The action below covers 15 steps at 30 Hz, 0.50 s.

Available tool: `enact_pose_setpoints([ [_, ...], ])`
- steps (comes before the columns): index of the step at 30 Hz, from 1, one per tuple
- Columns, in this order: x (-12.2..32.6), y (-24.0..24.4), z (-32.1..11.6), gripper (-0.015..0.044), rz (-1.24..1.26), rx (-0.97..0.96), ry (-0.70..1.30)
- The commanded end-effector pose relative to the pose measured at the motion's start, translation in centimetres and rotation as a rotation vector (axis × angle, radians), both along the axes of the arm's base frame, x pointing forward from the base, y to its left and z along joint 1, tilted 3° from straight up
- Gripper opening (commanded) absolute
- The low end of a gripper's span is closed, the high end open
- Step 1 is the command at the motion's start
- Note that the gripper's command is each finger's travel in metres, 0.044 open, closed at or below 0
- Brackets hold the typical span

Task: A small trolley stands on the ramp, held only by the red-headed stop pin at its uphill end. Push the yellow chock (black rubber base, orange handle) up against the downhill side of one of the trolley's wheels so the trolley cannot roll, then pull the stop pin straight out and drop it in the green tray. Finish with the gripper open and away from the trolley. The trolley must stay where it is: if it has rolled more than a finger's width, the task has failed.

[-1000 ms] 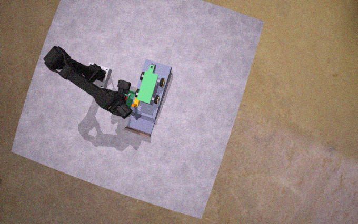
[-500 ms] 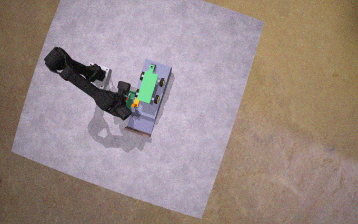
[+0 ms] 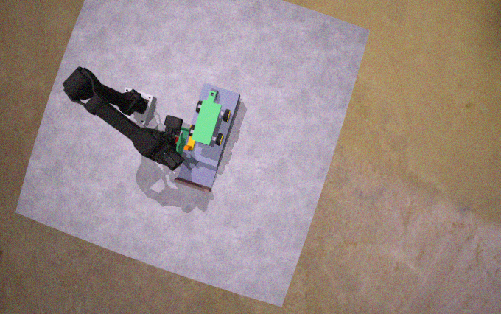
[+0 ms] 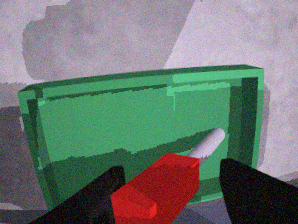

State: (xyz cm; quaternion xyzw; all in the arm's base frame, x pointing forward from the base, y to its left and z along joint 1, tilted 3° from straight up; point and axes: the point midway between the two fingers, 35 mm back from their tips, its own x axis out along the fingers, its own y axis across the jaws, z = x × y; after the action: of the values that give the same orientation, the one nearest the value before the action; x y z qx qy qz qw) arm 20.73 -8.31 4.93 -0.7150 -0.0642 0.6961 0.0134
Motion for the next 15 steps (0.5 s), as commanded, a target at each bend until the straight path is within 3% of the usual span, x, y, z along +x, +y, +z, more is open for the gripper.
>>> enact_pose_setpoints([
  [1, 0.06, -0.25, -0.24, 0.0190, 0.004, 0.001, 0.004],
  [15, 0.14, -0.72, -0.59, 0.0190, 0.004, 0.000, 0.004],
])
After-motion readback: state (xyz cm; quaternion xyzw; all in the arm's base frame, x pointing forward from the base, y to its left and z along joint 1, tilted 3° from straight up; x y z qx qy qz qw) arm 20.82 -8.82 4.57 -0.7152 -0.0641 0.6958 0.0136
